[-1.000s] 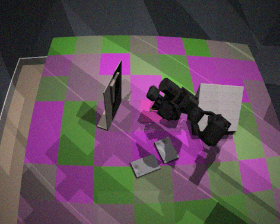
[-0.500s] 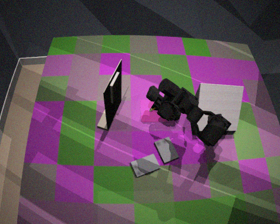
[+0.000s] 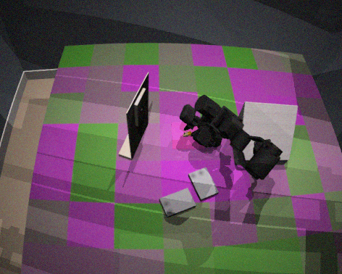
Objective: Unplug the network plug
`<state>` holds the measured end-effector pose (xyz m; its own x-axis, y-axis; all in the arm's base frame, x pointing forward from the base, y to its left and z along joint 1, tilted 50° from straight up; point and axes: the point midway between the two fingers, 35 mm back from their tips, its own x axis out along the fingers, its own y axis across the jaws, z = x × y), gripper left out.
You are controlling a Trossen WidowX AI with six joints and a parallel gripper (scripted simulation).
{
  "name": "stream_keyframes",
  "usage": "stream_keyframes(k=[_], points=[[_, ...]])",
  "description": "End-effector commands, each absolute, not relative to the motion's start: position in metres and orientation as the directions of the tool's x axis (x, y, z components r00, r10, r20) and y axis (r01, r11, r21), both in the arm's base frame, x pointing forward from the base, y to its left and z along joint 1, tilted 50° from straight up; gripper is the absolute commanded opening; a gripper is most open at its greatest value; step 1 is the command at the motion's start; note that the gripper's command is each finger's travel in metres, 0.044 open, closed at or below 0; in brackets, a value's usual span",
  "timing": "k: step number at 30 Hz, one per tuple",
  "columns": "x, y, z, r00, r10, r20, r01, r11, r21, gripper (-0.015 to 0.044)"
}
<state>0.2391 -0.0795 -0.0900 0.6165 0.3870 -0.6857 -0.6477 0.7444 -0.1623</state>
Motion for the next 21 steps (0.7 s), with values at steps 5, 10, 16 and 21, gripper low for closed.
stream_keyframes(k=[5,10,16,21], points=[[0.234,-0.085,-0.084,0.619,0.385,-0.684,-0.646,0.745,-0.166,0.0156],[0.231,-0.087,-0.08,0.619,0.385,-0.685,-0.646,0.745,-0.166,0.0156],[0.226,-0.09,-0.076,0.619,0.384,-0.685,-0.646,0.745,-0.165,0.0156],[0.226,-0.093,-0.073,0.618,0.384,-0.686,-0.646,0.745,-0.165,0.0156]])
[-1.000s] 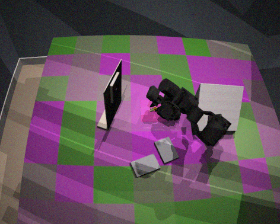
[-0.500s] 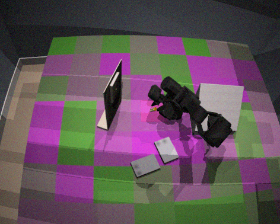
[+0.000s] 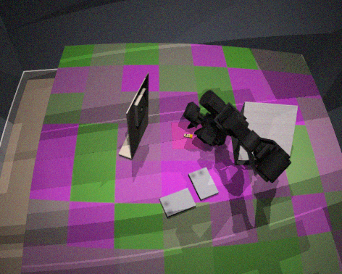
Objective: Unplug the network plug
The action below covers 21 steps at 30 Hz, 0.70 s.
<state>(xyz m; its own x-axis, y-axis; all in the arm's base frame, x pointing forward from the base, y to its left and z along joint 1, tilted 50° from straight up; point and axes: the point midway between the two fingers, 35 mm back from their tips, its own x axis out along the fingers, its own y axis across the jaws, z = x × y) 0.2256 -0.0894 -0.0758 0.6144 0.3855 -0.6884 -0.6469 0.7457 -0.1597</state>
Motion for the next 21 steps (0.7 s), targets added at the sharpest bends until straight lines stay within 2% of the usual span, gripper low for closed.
stream_keyframes(k=[1,21], points=[[0.226,-0.094,-0.073,0.618,0.384,-0.686,-0.646,0.745,-0.165,0.0156],[0.223,-0.115,-0.059,0.615,0.381,-0.69,-0.647,0.745,-0.165,0.0156]])
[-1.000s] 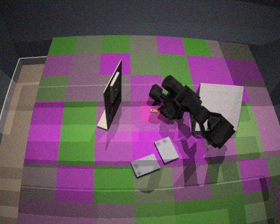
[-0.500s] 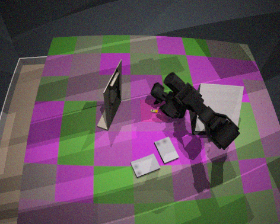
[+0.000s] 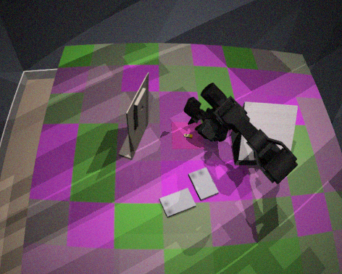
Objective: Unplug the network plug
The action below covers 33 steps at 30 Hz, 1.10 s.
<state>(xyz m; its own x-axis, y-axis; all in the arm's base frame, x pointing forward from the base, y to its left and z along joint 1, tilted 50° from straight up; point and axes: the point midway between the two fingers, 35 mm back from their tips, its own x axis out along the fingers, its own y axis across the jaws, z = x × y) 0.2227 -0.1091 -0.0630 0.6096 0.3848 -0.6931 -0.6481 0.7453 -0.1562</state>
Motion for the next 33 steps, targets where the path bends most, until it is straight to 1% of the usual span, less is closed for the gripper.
stream_keyframes(k=[1,33], points=[[0.223,-0.116,-0.059,0.615,0.381,-0.69,-0.647,0.745,-0.165,0.0156],[0.214,-0.145,-0.028,0.616,0.381,-0.689,-0.646,0.745,-0.165,0.0156]])
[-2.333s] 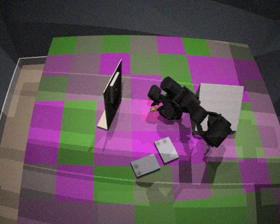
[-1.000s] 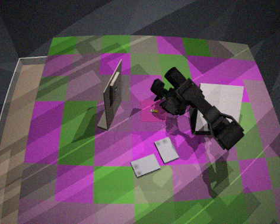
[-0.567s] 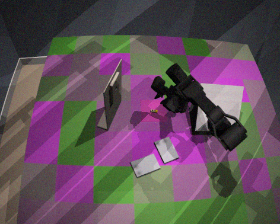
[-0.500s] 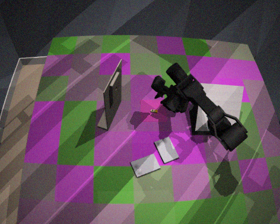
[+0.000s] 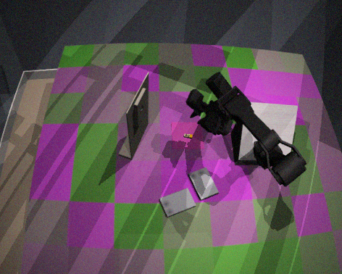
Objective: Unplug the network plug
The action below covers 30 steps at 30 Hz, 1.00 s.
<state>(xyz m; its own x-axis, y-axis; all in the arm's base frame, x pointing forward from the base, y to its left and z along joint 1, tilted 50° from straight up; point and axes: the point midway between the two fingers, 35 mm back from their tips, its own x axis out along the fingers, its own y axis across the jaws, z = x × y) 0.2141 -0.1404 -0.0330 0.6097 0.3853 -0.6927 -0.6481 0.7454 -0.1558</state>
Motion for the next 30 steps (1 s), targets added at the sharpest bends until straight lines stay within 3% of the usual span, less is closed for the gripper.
stream_keyframes(k=[1,30], points=[[0.214,-0.146,-0.027,0.616,0.381,-0.689,-0.646,0.745,-0.165,0.0156],[0.206,-0.198,0.014,0.612,0.382,-0.693,-0.647,0.745,-0.161,0.0156]])
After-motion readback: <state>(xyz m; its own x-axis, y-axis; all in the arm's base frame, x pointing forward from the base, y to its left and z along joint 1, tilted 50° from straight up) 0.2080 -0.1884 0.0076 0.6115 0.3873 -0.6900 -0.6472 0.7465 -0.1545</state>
